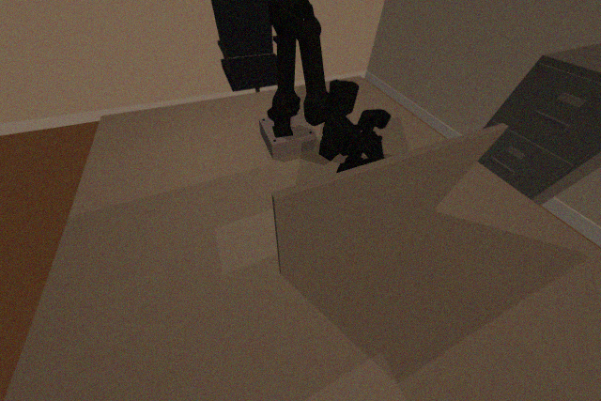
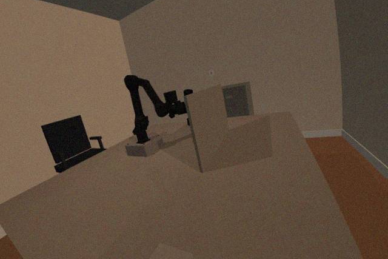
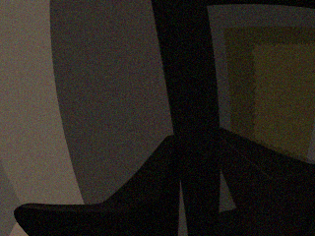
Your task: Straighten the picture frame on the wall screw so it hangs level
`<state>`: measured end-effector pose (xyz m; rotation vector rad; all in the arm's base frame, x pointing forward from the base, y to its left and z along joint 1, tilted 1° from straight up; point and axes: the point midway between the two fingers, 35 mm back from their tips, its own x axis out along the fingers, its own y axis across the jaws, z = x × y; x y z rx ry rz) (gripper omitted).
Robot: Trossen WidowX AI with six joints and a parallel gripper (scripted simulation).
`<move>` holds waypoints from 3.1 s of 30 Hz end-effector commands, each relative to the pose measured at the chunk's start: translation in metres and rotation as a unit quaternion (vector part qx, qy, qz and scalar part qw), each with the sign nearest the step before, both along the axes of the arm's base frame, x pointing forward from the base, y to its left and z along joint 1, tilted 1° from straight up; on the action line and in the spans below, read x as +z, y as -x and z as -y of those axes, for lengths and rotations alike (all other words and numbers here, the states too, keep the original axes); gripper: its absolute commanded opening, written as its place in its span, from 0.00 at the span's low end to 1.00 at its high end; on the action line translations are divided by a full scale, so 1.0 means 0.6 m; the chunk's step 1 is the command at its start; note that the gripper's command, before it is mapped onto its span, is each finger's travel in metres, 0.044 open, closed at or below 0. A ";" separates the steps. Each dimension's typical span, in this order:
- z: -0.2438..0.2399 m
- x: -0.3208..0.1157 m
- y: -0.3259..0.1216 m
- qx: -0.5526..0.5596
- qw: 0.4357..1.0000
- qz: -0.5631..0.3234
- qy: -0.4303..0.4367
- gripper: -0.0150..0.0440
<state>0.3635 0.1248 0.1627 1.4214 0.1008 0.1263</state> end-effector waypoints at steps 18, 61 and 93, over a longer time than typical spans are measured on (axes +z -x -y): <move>0.003 0.003 -0.001 -0.002 1.000 0.005 -0.001 0.25; 0.011 0.005 -0.003 -0.002 1.000 0.005 0.000 0.25; 0.014 -0.008 -0.003 -0.003 1.000 0.001 0.000 0.25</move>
